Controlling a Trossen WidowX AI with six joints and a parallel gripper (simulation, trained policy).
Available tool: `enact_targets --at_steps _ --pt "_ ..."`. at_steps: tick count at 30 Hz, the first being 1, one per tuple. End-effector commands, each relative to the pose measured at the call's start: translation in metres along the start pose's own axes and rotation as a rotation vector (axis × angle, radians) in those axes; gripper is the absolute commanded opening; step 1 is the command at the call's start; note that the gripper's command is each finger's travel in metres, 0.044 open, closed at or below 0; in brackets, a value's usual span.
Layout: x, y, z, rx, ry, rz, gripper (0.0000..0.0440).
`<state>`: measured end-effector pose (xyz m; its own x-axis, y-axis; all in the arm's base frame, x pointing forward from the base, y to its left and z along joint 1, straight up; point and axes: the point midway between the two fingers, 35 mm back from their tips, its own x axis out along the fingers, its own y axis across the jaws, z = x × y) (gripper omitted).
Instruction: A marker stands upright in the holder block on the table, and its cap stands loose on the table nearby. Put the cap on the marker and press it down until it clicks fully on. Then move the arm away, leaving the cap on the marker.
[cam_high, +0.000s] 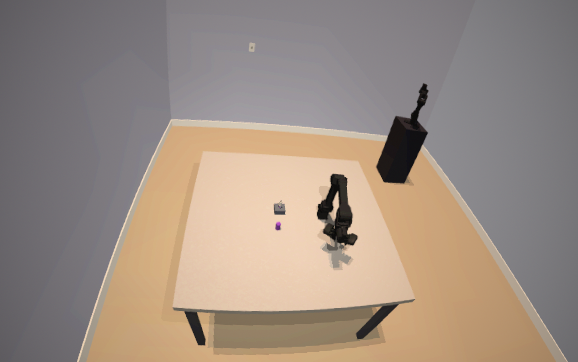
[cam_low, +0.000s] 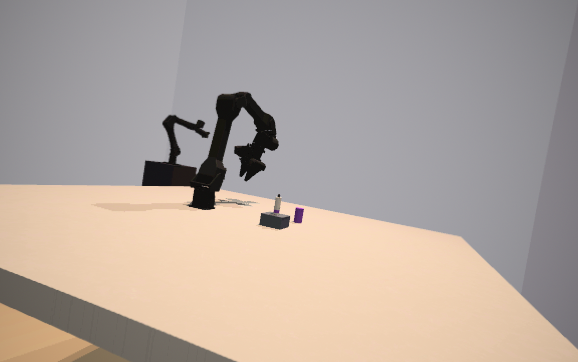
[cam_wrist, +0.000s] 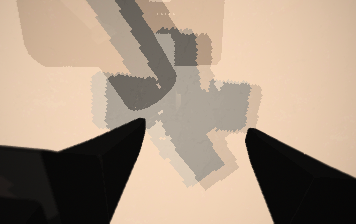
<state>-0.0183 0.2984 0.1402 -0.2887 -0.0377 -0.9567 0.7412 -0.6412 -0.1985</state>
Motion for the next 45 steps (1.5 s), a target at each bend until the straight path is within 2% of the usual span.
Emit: enact_targets --at_steps 1,45 --pt "-0.005 0.01 -0.012 0.023 0.016 0.012 0.0323" --pt "-0.05 0.138 -0.088 0.322 0.131 0.06 0.0324"
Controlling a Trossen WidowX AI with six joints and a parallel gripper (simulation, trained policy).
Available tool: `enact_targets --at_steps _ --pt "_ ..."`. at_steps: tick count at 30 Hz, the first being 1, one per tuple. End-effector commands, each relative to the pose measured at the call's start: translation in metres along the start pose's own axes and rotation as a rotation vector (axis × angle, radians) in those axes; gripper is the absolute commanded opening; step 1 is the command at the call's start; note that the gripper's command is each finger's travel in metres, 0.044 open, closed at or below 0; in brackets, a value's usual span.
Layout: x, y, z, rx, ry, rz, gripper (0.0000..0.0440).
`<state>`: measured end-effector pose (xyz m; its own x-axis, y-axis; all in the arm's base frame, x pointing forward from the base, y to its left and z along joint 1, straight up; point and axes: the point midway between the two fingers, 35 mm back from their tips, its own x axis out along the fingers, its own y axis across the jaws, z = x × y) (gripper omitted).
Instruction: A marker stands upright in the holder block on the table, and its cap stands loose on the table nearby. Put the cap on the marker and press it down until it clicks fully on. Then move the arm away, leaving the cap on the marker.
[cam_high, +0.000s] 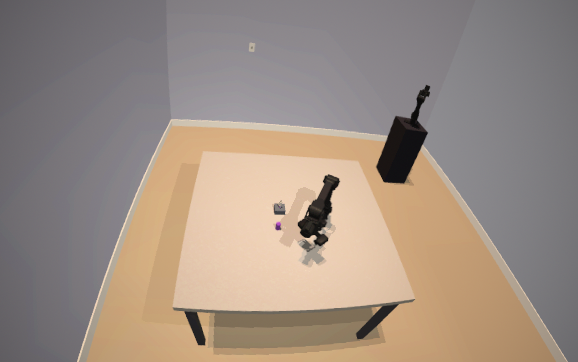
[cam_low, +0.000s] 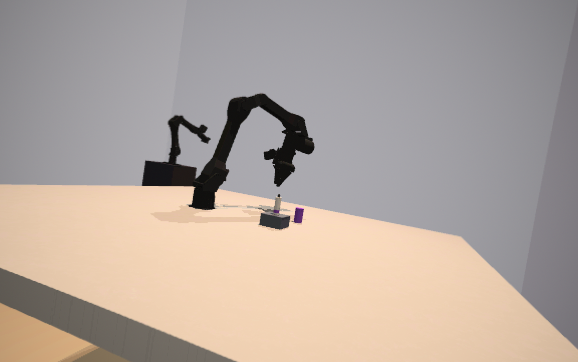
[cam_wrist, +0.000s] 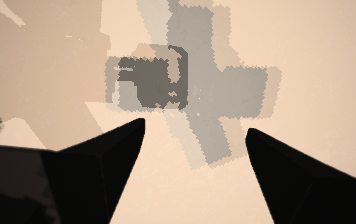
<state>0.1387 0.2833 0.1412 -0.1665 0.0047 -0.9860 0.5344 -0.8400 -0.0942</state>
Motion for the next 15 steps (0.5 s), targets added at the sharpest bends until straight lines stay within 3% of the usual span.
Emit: enact_targets --at_steps 1,15 --pt "-0.003 0.013 -0.011 0.027 0.011 0.009 0.0324" --pt "-0.013 0.055 -0.036 0.125 0.038 0.017 0.0324"
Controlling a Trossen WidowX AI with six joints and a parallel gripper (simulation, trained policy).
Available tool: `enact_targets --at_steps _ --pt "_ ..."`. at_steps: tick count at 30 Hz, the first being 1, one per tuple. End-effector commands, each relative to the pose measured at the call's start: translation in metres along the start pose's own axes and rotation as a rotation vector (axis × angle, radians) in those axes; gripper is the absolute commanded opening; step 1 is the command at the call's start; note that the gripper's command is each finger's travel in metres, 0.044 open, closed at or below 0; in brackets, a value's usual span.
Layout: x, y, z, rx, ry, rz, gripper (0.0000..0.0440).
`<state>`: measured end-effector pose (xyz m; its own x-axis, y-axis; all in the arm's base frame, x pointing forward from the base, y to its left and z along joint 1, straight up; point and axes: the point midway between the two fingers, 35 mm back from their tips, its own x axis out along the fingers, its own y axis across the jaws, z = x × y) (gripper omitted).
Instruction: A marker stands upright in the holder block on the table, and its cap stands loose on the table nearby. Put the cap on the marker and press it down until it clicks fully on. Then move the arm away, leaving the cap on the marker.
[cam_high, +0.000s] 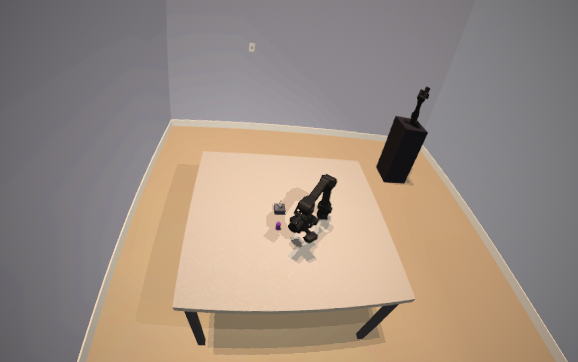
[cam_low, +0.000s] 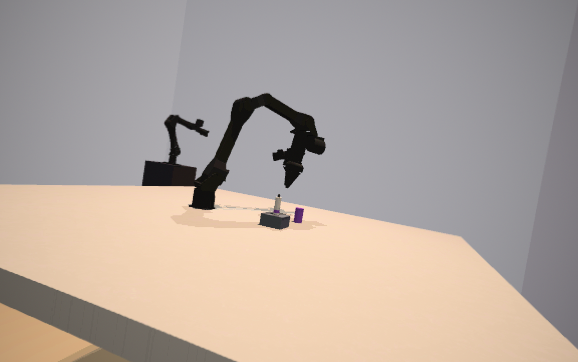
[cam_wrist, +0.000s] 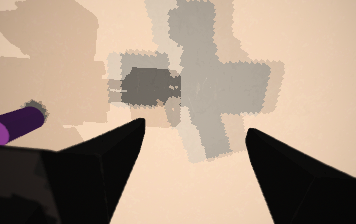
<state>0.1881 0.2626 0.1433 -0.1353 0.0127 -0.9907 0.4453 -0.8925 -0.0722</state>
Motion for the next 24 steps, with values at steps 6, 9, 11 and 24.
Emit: enact_targets --at_steps 6,9,11,24 --pt "-0.005 0.03 -0.019 0.059 0.015 0.015 0.0323" --pt "-0.007 0.039 -0.023 0.077 0.018 0.019 0.0322" --pt "-0.008 0.046 -0.026 0.09 0.02 0.022 0.0322" --pt "-0.012 0.088 -0.041 0.164 0.028 0.038 0.0319"
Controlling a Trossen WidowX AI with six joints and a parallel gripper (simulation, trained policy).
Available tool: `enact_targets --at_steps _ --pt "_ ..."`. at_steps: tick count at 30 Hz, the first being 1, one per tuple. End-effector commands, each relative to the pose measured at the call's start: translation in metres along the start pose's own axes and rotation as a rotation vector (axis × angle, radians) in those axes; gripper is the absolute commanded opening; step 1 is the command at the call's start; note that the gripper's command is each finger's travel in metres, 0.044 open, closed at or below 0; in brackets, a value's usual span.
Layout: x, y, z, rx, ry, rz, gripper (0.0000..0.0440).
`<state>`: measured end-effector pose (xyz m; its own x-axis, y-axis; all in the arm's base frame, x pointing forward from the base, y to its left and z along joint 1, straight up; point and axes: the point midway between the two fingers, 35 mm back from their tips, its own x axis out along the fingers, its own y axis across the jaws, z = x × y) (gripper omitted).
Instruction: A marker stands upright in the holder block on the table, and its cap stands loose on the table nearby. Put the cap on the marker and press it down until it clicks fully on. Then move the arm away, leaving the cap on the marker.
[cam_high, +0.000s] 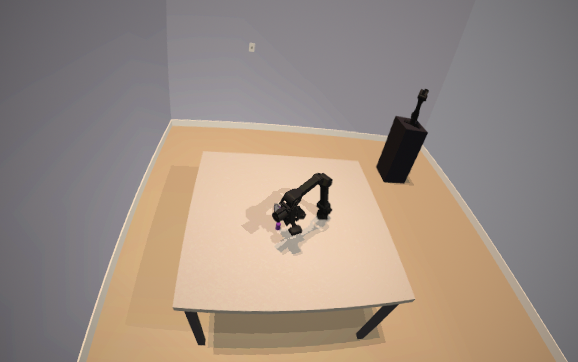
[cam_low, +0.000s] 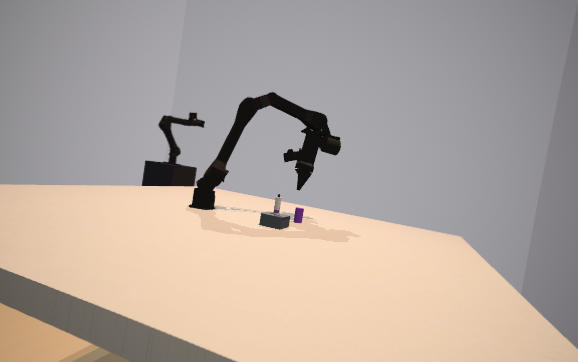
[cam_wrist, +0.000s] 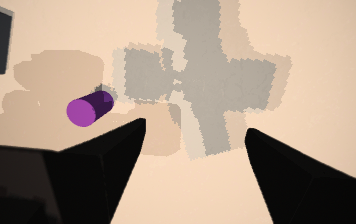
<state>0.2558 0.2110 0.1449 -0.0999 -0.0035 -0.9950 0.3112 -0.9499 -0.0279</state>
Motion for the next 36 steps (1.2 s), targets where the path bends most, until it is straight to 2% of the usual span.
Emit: enact_targets --at_steps 1,24,36 --pt "0.0 0.014 -0.008 0.02 0.002 0.011 0.0319" --pt "0.011 0.074 -0.039 0.106 0.006 0.009 0.0307" --pt "0.024 0.093 -0.037 0.104 -0.041 0.001 0.03"
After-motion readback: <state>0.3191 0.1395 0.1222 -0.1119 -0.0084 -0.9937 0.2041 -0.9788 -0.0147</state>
